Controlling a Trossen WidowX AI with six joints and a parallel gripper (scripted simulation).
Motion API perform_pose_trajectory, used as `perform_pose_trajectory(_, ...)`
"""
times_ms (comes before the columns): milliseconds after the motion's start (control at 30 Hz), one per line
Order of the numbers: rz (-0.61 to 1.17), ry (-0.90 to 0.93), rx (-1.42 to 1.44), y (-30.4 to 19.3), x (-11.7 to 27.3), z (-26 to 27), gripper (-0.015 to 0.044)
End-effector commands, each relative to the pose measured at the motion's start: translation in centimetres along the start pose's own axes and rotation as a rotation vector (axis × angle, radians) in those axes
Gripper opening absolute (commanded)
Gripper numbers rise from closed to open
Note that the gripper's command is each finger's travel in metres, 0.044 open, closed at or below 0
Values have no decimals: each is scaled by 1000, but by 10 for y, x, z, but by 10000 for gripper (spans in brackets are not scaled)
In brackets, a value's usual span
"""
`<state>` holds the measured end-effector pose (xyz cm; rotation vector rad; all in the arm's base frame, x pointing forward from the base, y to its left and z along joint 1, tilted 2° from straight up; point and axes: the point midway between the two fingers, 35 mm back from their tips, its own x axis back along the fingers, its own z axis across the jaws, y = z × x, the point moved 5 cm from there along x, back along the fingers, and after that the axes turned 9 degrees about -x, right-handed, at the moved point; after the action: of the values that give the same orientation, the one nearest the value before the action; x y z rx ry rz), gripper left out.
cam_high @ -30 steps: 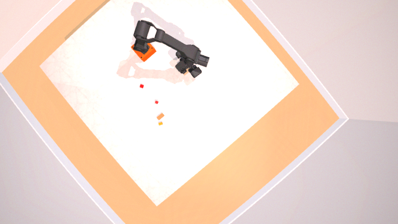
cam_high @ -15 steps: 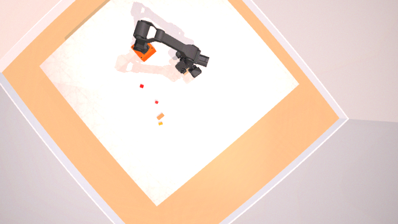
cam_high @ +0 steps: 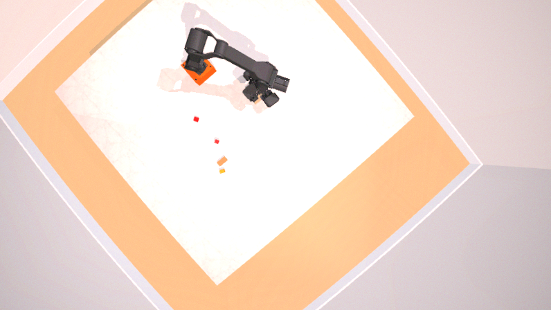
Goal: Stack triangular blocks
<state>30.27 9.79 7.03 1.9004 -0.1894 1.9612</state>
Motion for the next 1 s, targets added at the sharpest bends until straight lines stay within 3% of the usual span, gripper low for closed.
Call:
perform_pose_trajectory(0, 1, 3, -7, 0, 0, 0, 0)
perform_pose_trajectory(67, -1, 3, -9, -1, 0, 0, 0)
perform_pose_trajectory(633, 0, 0, 0, 0, 0, 0, 440)
perform_pose_trajectory(967, 0, 0, 0, -1, 8, 1, 440)
